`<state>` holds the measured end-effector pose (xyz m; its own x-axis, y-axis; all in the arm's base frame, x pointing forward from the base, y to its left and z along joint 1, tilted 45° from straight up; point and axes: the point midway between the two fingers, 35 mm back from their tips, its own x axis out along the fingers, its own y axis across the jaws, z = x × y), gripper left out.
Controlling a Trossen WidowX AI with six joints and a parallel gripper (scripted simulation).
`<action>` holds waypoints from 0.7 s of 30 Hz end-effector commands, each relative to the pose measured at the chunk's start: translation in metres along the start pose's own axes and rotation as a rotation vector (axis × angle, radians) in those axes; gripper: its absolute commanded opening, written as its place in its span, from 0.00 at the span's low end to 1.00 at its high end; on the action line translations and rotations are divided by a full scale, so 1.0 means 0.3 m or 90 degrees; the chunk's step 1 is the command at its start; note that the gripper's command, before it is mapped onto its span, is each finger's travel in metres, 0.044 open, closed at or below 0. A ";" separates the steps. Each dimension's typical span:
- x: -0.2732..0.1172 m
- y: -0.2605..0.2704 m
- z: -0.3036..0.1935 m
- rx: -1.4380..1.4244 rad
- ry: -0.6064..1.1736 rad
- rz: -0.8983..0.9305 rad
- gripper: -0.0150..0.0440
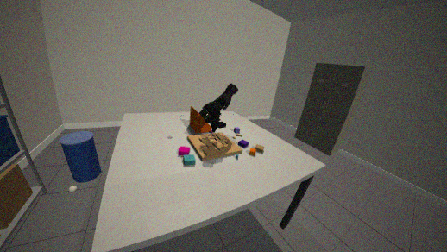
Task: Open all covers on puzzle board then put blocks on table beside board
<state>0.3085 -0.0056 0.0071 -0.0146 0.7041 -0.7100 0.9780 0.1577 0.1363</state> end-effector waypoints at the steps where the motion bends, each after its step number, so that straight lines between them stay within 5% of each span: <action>1: 0.002 -0.005 0.009 0.045 -0.002 -0.002 0.25; 21: 0.170 -0.011 0.006 0.045 -0.001 -0.002 0.25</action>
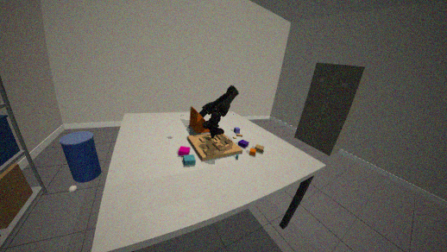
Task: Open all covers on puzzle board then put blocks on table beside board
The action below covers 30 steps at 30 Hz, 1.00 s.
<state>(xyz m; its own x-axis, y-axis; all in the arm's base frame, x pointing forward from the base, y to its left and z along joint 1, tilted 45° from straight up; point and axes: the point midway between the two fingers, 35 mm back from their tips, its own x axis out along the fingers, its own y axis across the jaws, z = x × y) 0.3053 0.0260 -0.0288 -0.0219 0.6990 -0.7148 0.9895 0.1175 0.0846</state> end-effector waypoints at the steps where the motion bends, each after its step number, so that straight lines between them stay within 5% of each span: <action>1: 0.012 -0.001 -0.001 0.003 0.003 0.003 0.25; 30: 0.060 -0.012 -0.055 0.003 0.004 0.003 0.25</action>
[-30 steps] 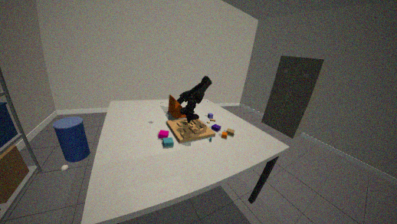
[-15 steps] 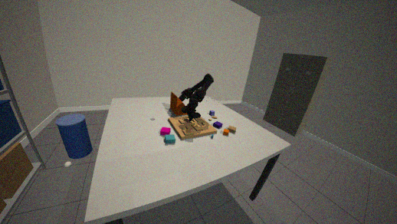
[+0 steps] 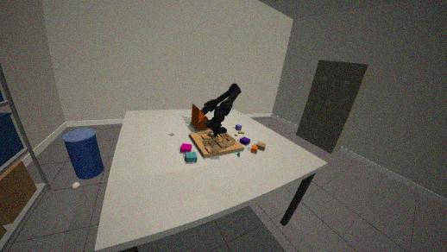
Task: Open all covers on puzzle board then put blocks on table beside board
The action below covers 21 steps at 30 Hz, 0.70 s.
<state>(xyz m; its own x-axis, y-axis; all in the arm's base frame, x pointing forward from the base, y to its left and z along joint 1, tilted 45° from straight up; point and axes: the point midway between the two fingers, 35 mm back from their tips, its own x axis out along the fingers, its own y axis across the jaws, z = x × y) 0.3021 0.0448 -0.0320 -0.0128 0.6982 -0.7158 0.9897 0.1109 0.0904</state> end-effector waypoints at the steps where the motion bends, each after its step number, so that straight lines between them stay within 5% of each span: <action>1: 0.008 -0.008 -0.019 0.002 0.005 -0.002 0.25; 10: 0.008 -0.009 -0.019 -0.058 0.005 -0.002 0.25; 21: 0.008 -0.010 -0.020 -0.675 0.006 0.001 0.25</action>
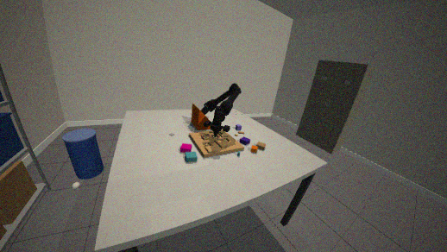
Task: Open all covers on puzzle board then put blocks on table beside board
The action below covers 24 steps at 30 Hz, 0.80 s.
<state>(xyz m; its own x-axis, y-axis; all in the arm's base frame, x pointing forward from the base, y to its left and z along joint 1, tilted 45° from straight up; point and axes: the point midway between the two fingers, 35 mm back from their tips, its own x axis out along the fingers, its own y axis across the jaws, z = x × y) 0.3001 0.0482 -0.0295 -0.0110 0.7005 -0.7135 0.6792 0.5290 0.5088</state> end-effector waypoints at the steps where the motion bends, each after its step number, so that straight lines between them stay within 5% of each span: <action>1: 0.006 -0.001 -0.008 -0.301 0.005 0.000 0.25; 6: 0.006 0.000 -0.009 -0.557 0.005 0.001 0.25; 24: -0.006 -0.002 -0.002 -0.560 0.001 0.000 0.25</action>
<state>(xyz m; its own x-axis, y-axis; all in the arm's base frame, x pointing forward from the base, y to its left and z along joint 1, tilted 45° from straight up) 0.2987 0.0486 -0.0286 -0.0126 0.7004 -0.7136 -0.1310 0.7064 0.6956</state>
